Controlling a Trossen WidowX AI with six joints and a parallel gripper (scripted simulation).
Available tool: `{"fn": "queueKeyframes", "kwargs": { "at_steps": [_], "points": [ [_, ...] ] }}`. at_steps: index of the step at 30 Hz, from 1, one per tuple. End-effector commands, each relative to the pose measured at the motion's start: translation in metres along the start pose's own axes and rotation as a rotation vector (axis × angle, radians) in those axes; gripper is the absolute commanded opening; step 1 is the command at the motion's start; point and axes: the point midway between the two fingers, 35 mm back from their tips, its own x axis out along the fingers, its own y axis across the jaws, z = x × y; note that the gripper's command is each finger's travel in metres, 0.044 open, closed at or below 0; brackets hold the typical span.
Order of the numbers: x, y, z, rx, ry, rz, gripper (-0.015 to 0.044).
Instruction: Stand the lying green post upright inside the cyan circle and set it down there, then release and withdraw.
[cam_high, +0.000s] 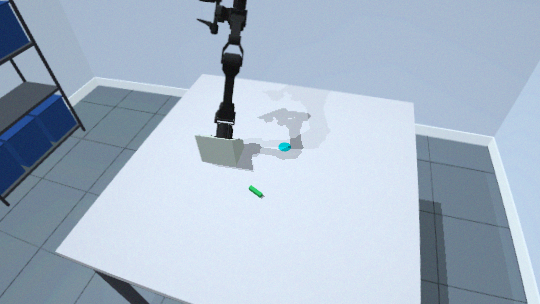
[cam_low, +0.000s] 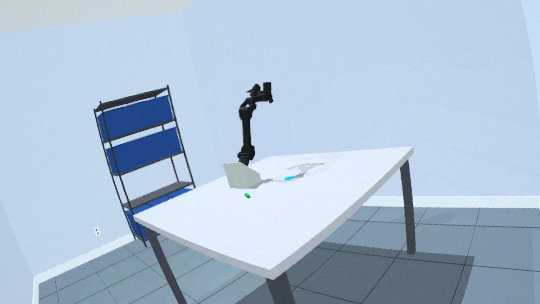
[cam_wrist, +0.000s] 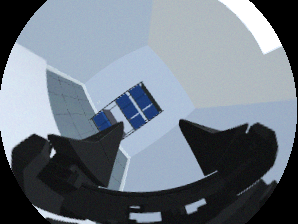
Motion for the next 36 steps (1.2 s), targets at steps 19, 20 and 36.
{"fn": "queueKeyframes", "kwargs": {
  "at_steps": [19,20,36],
  "points": [
    [-0.043,0.041,-0.127,0.313,0.423,-0.055,0.0233],
    [-0.046,0.043,-0.132,0.326,0.440,-0.058,0.0233],
    [-0.155,0.102,-0.221,0.630,0.861,-0.155,0.0233]
  ]
}}
